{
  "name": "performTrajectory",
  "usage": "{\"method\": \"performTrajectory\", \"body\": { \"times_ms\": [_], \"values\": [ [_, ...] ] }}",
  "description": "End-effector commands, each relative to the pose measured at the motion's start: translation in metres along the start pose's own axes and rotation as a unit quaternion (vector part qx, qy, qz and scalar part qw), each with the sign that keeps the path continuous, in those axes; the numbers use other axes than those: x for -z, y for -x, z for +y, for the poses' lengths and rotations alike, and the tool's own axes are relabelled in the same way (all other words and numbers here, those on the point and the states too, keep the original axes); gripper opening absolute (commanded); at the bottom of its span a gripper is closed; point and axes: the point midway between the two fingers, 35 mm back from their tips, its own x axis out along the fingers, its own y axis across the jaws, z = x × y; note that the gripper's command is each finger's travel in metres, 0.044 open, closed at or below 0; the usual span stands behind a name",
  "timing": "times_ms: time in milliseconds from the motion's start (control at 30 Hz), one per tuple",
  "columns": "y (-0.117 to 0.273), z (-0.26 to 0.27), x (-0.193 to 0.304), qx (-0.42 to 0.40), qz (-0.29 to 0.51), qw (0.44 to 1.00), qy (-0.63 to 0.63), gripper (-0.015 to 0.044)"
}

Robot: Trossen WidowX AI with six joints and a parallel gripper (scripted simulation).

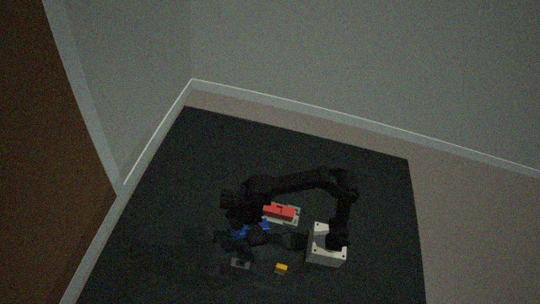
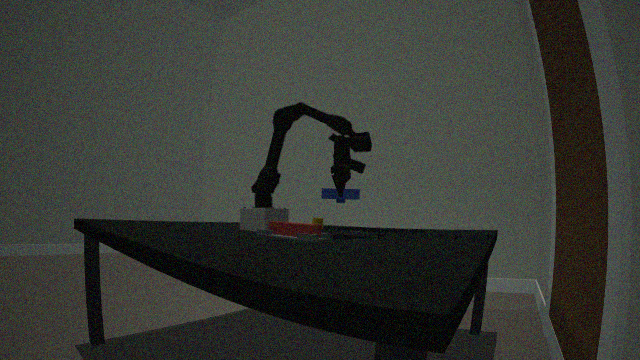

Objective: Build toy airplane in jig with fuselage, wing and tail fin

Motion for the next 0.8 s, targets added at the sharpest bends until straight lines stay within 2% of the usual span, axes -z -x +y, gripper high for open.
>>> {"method": "performTrajectory", "body": {
  "times_ms": [0, 767],
  "values": [
    [-0.001, -0.010, 0.008, 0.003, -0.001, 1.000, 0.030, 0.0000],
    [-0.013, -0.062, 0.062, 0.005, 0.002, 0.975, 0.220, 0.0000]
  ]
}}
